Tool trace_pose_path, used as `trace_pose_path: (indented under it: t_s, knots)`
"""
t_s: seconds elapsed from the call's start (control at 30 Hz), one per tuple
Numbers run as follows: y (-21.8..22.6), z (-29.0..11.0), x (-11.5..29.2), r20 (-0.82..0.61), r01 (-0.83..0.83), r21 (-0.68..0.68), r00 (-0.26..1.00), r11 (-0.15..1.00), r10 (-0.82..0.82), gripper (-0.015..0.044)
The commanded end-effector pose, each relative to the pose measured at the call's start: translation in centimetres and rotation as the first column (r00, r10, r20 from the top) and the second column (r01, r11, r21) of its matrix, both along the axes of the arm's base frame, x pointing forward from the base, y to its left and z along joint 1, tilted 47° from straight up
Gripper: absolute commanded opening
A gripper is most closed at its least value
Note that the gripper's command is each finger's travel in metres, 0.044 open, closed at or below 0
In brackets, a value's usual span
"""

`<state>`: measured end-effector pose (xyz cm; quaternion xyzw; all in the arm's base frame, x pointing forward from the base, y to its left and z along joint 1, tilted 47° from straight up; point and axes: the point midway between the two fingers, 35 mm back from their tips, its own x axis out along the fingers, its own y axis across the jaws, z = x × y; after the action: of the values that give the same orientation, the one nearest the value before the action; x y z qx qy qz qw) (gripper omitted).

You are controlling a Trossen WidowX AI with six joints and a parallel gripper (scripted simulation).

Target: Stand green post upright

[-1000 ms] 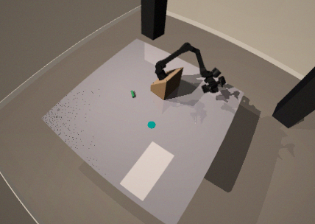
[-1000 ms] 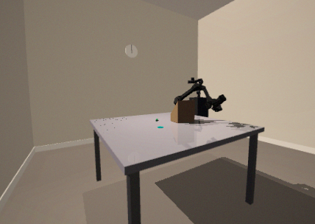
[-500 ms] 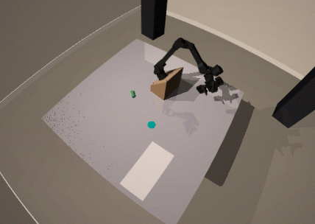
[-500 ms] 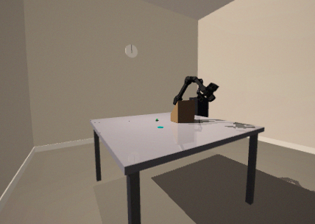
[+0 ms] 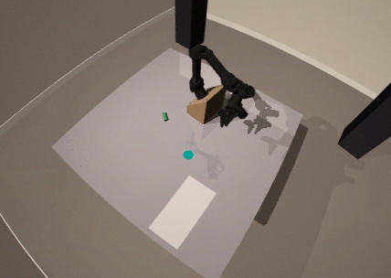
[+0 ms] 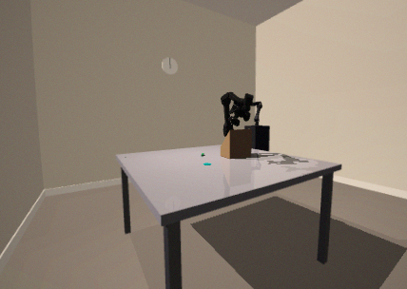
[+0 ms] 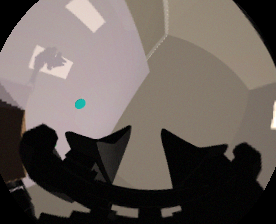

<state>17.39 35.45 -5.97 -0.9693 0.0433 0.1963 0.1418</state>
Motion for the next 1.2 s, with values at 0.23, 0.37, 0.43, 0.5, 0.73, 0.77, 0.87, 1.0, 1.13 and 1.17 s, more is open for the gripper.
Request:
trace_pose_path:
  t_s: [0.23,0.37,0.43,0.5,0.73,0.77,0.87,1.0,1.13,1.17]
  knots:
    - [-11.2,5.9,10.0,-0.113,0.446,0.09,0.893,0.891,-0.436,0.0233]
    - [-16.2,8.0,12.1,-0.153,0.595,0.119,0.802,0.795,-0.577,0.0233]
    - [-18.9,8.9,12.7,-0.173,0.664,0.132,0.747,0.736,-0.642,0.0233]
    - [-21.5,9.9,13.1,-0.193,0.727,0.145,0.686,0.671,-0.702,0.0233]
    - [-30.6,12.9,12.3,-0.261,0.9,0.183,0.432,0.395,-0.864,0.0233]
    - [-31.9,13.3,12.0,-0.27,0.918,0.188,0.391,0.35,-0.88,0.0233]
    - [-35.4,14.5,10.5,-0.298,0.957,0.2,0.266,0.212,-0.917,0.0233]
    - [-39.6,15.9,7.8,-0.334,0.977,0.214,0.091,0.019,-0.938,0.0233]
    - [-41.8,16.6,5.8,-0.355,0.97,0.221,-0.018,-0.103,-0.935,0.0233]
    - [-41.8,16.6,5.8,-0.355,0.97,0.221,-0.018,-0.103,-0.935,0.0233]
